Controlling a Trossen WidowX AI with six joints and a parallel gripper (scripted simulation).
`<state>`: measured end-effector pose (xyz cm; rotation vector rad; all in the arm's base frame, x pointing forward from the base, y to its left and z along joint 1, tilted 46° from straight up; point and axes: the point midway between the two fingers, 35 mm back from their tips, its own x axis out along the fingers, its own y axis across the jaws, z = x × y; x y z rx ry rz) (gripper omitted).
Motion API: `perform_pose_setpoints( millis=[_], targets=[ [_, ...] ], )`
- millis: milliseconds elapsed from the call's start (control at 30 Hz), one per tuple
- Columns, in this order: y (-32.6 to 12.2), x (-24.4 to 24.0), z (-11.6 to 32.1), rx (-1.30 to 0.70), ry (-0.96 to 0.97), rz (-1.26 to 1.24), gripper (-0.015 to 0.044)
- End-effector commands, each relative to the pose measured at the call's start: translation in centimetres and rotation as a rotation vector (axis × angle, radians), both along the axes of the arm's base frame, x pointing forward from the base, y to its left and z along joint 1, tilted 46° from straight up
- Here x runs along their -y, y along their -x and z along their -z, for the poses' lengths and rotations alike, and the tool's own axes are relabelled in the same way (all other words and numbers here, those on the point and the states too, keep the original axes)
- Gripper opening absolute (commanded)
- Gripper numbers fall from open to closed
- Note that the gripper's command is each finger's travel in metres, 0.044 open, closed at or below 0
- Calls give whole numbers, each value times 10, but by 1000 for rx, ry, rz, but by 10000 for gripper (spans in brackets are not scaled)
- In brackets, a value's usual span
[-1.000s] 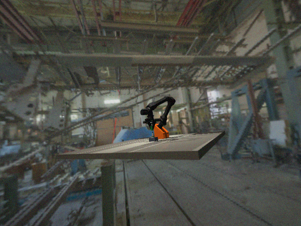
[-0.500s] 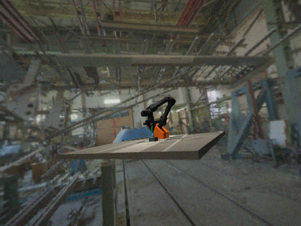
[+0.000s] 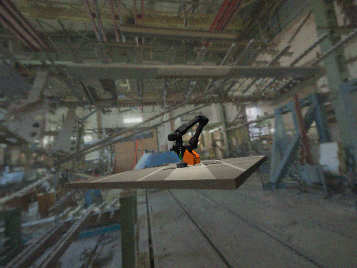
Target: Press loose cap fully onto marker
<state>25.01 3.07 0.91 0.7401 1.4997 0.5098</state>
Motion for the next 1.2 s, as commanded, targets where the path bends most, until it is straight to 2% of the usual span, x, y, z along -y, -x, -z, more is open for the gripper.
perform_pose_setpoints(
  millis=[0, 500, 1033, 1067, 1167],
  targets=[
    [0, -6, 6, -5, -7, 5, 0],
    [0, -9, 8, -5, -8, 4, 0],
    [1, -8, 8, -2, -4, -1, 420],
    [1, -8, 8, -2, -4, -1, 440],
    [0, -7, 6, -2, -3, 0, 440]
  ],
)
